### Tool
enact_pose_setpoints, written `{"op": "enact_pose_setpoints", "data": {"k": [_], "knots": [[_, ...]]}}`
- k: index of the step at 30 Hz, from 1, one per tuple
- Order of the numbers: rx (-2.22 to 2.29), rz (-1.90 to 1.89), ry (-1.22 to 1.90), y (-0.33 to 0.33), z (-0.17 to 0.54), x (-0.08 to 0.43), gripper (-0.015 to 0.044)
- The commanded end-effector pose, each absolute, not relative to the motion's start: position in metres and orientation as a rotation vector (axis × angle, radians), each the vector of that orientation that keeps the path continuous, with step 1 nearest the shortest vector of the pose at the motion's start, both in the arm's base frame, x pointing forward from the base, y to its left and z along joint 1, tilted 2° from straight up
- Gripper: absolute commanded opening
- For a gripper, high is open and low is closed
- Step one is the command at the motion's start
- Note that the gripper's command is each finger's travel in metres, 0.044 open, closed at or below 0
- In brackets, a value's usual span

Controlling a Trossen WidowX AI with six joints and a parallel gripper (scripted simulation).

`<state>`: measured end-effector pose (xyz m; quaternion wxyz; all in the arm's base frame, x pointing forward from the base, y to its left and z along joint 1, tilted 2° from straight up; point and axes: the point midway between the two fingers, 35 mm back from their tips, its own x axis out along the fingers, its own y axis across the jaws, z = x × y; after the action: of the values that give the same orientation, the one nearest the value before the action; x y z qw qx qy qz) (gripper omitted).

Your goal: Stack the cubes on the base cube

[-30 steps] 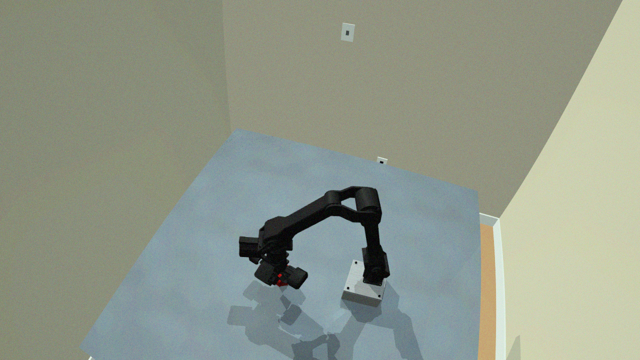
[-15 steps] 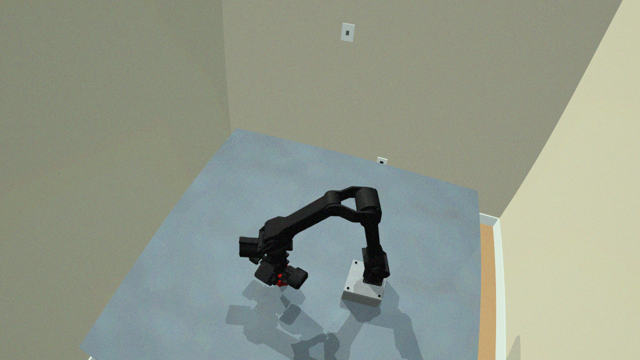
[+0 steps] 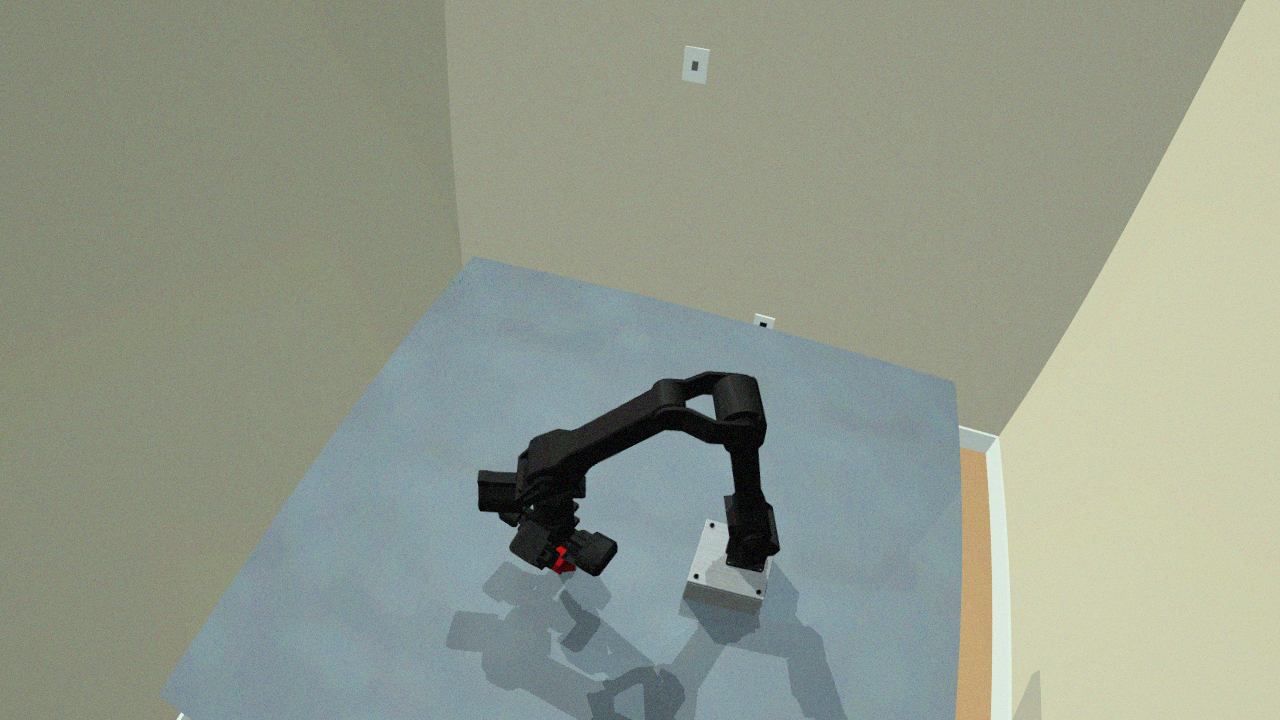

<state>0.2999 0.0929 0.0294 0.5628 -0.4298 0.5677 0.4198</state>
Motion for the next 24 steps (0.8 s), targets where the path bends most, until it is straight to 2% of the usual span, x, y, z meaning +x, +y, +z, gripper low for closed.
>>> {"op": "enact_pose_setpoints", "data": {"k": [1,24], "knots": [[-1.013,0.983,1.325,0.094,0.038,0.302,0.0205],[-1.013,0.983,1.325,0.094,0.063,0.302,0.0205]]}}
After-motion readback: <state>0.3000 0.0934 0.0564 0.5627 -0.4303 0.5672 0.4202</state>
